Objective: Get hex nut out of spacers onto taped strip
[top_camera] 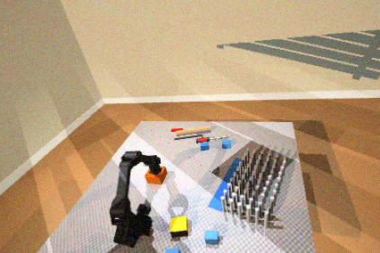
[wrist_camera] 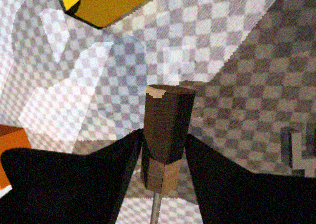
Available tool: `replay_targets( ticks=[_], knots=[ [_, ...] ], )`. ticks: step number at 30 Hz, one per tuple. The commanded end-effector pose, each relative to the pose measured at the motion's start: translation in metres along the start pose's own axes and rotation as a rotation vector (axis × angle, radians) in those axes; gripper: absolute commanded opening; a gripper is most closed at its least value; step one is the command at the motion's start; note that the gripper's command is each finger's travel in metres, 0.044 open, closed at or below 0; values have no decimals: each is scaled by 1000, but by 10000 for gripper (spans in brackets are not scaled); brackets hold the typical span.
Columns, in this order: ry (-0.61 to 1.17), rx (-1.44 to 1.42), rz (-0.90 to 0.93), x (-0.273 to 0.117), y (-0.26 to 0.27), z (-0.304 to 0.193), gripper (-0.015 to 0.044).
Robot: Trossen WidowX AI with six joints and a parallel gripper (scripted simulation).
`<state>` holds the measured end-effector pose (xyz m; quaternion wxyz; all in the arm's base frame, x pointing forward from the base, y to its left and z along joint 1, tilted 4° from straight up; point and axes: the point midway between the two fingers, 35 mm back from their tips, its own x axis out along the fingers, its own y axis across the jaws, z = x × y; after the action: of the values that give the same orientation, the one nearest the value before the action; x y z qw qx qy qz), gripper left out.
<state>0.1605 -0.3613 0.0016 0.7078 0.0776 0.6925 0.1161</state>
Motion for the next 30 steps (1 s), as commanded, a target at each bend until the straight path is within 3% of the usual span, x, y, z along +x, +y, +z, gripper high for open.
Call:
replay_targets(
  ticks=[1, 30],
  knots=[
    [4, -1, 5, 9, -1, 0, 0],
    [-1, -3, -4, 35, -6, 0, 0]
  ],
)
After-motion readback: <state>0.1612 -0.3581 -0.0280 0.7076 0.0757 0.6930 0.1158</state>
